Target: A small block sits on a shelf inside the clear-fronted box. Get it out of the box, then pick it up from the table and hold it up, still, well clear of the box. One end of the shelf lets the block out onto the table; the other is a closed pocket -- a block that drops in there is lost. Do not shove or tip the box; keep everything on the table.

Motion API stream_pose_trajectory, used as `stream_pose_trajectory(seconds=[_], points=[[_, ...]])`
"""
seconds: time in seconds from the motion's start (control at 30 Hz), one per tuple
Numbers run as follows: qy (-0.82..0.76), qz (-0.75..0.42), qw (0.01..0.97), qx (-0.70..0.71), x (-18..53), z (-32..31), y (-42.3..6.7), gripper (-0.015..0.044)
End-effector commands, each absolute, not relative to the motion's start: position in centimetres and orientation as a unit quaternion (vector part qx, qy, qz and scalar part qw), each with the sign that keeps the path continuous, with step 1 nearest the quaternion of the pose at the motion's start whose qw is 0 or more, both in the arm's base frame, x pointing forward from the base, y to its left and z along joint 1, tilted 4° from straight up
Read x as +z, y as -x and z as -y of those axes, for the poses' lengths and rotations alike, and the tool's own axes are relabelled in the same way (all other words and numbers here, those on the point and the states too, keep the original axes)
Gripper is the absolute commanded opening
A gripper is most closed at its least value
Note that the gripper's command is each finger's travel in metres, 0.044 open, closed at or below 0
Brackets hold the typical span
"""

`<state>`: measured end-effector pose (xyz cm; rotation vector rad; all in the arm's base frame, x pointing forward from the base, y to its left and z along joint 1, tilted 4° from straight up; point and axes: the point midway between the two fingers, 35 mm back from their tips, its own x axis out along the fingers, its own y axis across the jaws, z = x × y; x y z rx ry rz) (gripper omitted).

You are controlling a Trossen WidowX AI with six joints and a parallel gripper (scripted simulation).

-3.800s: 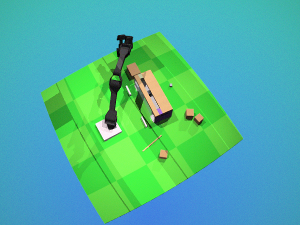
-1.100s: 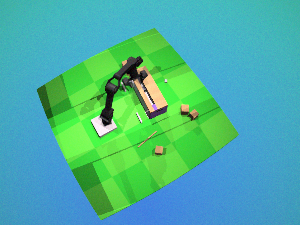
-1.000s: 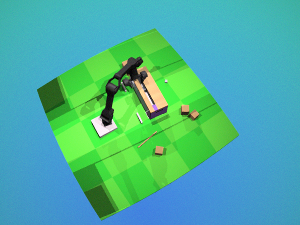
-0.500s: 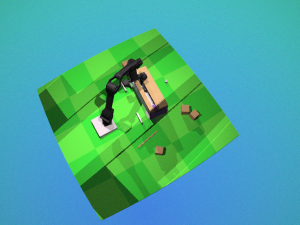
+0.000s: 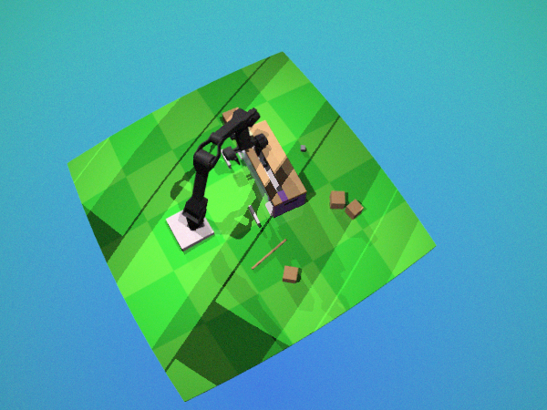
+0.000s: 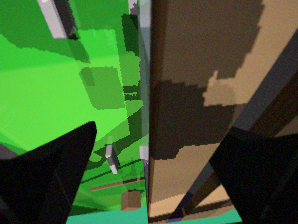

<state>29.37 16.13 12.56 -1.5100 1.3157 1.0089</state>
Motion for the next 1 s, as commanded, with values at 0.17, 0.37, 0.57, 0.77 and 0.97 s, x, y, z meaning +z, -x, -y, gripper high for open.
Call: stream_pose_trajectory(seconds=[0.17, 0.37, 0.57, 0.77, 0.97], points=[[0.607, -0.529, 0.433, 0.405, 12.4, -14.0, -29.5, 0.04], [0.608, -0.529, 0.433, 0.404, 12.4, -12.7, -29.6, 0.04], [0.608, -0.529, 0.433, 0.404, 12.3, -11.4, -29.7, 0.04], [0.608, -0.529, 0.432, 0.404, 12.3, -10.1, -29.8, 0.04], [0.609, -0.53, 0.432, 0.403, 12.3, -8.8, -29.9, 0.04]])
